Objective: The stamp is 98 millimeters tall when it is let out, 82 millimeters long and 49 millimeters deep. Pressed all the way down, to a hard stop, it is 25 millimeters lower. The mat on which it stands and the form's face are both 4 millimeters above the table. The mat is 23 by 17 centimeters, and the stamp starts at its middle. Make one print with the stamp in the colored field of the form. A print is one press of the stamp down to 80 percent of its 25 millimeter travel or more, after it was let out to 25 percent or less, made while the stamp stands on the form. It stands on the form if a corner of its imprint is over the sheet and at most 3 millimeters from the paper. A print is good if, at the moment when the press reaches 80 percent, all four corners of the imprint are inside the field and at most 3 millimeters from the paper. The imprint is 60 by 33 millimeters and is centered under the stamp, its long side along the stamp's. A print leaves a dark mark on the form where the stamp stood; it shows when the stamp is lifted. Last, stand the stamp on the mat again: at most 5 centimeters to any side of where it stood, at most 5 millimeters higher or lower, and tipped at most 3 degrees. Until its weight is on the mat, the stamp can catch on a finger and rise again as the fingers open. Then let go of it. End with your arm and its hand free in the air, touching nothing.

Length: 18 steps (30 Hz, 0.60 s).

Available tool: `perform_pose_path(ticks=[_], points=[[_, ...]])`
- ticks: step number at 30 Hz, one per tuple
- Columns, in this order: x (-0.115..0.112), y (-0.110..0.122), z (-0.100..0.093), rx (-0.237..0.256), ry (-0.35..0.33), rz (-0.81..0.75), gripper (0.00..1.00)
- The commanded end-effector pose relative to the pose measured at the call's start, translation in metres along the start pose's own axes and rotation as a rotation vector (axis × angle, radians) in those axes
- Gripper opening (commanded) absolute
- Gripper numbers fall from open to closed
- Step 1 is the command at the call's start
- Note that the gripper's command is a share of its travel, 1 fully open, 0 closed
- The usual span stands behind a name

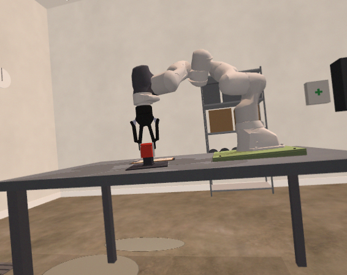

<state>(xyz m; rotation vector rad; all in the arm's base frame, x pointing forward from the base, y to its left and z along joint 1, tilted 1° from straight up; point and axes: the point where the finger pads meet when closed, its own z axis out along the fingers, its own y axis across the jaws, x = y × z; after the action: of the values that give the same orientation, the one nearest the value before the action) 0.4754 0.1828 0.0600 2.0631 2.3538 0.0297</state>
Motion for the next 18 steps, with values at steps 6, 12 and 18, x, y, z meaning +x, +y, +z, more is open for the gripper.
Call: perform_pose_path(ticks=[6, 12, 18], points=[[0.0010, 0.0004, 0.0008, -0.004, 0.002, 0.003, 0.19], [0.0010, 0.0004, 0.0008, -0.004, 0.002, 0.003, 0.53], [0.0010, 0.0004, 0.0008, -0.004, 0.002, 0.003, 0.53]])
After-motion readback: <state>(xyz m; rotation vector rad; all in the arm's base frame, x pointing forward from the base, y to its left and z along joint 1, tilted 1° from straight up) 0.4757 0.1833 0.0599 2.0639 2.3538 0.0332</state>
